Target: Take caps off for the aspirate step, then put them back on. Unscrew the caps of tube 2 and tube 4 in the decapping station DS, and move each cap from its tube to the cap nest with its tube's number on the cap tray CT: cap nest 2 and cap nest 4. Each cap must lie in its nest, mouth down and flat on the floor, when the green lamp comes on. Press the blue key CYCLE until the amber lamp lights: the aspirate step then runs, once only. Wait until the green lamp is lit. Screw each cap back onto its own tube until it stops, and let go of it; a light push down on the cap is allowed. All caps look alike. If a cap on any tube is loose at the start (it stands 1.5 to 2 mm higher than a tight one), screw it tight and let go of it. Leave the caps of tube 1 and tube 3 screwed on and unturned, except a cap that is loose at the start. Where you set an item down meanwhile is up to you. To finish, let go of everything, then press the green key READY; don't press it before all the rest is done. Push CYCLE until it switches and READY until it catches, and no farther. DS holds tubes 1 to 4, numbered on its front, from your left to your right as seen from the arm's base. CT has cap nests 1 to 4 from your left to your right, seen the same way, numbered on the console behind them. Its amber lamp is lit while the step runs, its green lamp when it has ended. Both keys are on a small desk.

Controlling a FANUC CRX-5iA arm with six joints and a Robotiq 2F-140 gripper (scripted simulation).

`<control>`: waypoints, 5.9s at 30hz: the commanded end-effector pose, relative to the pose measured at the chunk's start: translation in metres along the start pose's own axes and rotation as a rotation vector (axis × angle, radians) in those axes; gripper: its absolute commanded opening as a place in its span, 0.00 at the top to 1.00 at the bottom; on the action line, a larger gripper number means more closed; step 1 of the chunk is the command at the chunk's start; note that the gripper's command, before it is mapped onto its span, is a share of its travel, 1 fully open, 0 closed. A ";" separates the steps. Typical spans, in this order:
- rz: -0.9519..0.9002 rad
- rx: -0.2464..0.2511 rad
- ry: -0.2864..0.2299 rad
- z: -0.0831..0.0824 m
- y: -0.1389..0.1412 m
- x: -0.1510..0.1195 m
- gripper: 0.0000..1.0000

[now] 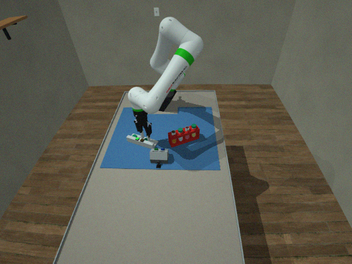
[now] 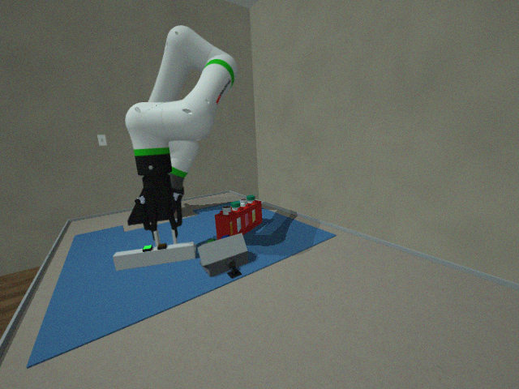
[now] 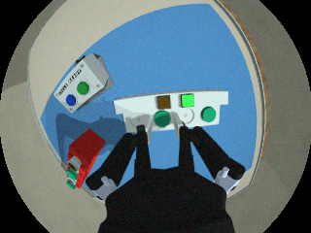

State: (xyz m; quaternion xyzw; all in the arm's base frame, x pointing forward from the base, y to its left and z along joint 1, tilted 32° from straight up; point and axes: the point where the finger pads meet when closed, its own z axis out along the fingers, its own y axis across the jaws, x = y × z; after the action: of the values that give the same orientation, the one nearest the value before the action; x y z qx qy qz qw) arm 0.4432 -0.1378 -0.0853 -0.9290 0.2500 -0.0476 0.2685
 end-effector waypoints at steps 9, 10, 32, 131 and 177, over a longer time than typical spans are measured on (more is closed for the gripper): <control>0.000 0.000 0.000 0.005 0.000 0.000 0.71; 0.000 0.000 0.000 0.006 0.000 0.000 0.71; 0.000 0.000 0.000 0.007 0.000 0.000 1.00; 0.320 0.000 0.000 -0.117 -0.273 -0.131 1.00; 0.320 0.000 0.000 -0.097 -0.273 -0.131 1.00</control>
State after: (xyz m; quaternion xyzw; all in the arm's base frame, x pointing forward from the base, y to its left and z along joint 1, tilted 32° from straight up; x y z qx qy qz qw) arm 0.4272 0.0801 0.1464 -0.8774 0.3948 -0.0043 0.2725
